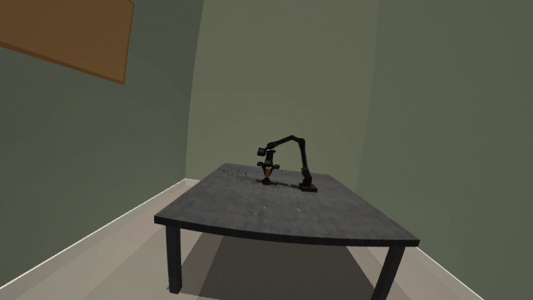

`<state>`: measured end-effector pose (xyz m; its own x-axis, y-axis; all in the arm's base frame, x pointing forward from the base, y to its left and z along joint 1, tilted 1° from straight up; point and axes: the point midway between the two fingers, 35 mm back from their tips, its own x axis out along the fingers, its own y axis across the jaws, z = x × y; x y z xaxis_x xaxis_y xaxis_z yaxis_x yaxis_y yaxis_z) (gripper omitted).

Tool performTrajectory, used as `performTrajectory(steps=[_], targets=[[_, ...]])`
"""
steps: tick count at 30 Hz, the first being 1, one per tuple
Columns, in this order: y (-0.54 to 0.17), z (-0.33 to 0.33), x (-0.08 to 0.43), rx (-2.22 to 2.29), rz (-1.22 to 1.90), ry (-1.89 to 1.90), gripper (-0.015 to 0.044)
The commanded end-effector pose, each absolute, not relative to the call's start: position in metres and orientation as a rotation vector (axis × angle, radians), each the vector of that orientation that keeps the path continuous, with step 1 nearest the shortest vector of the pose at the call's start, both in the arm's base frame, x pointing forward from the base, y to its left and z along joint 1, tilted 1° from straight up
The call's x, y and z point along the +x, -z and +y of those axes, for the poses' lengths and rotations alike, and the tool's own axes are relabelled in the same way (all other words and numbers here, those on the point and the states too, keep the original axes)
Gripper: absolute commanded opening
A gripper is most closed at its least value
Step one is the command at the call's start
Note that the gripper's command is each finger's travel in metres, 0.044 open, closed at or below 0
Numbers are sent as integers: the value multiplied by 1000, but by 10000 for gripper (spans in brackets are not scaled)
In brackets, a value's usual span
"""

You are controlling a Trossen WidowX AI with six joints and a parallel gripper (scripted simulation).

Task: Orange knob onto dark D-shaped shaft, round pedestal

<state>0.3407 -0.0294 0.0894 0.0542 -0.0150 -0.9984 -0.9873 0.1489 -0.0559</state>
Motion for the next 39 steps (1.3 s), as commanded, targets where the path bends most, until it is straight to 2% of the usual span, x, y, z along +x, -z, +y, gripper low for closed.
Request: performTrajectory(steps=[1, 13, 39], targets=[[-91, -29, 341, -1137, 1241, -1056, 0], [-93, -29, 342, -1295, 1150, -1207, 0], [-89, -30, 341, -1295, 1150, -1207, 0]])
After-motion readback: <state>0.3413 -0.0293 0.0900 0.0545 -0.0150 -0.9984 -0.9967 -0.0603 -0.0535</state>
